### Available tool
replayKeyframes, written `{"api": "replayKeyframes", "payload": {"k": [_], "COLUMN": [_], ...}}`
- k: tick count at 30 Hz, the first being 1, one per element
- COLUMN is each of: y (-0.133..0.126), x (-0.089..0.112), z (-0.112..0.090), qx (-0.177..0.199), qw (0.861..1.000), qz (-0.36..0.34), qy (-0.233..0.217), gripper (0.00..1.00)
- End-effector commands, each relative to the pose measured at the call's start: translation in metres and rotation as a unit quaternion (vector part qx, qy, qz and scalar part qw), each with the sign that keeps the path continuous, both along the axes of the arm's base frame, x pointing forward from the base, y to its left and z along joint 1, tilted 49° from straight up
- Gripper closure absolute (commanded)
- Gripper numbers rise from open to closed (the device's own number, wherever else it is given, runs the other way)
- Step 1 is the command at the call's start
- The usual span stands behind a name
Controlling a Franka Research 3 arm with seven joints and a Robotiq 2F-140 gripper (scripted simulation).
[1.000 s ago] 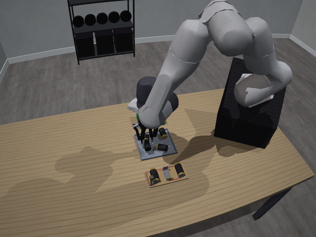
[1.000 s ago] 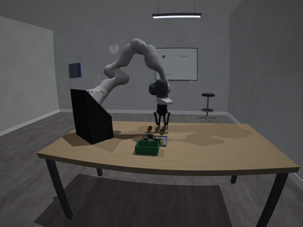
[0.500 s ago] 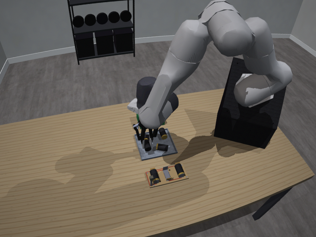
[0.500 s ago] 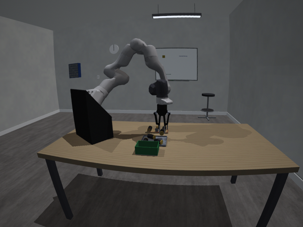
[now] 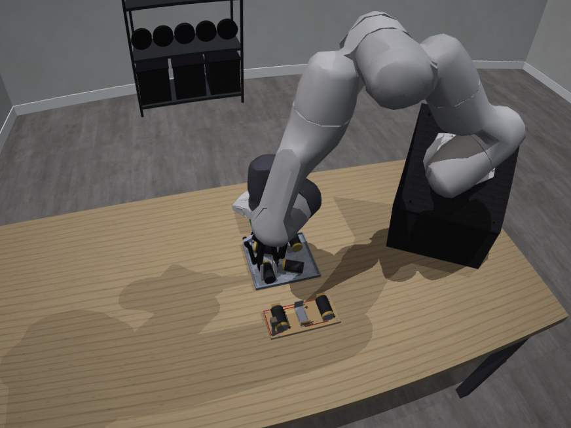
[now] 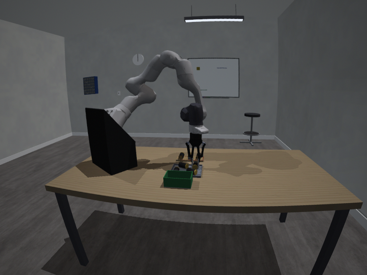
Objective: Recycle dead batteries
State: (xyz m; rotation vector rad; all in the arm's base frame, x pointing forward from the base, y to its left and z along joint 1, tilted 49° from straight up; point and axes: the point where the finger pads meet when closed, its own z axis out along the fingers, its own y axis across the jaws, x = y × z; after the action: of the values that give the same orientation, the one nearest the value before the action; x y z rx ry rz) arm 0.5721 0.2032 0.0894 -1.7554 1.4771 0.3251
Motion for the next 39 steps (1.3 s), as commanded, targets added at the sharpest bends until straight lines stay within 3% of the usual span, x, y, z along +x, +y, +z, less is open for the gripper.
{"api": "replayKeyframes", "payload": {"k": [1,11,12,33,39], "y": [-0.0053,-0.0053,-0.0053,-0.0055,-0.0139], "x": [0.0075,0.0075,0.0075,0.0074,0.0037], "z": [-0.0021,-0.0021,-0.0021,-0.0019,0.0060], "qx": [-0.007,-0.007,-0.007,-0.007,-0.007], "qw": [1.000,1.000,1.000,1.000,1.000], "qz": [-0.007,-0.007,-0.007,-0.007,-0.007], "qy": [-0.007,-0.007,-0.007,-0.007,-0.007], "gripper": [0.84,0.84,0.71,0.71,0.71]}}
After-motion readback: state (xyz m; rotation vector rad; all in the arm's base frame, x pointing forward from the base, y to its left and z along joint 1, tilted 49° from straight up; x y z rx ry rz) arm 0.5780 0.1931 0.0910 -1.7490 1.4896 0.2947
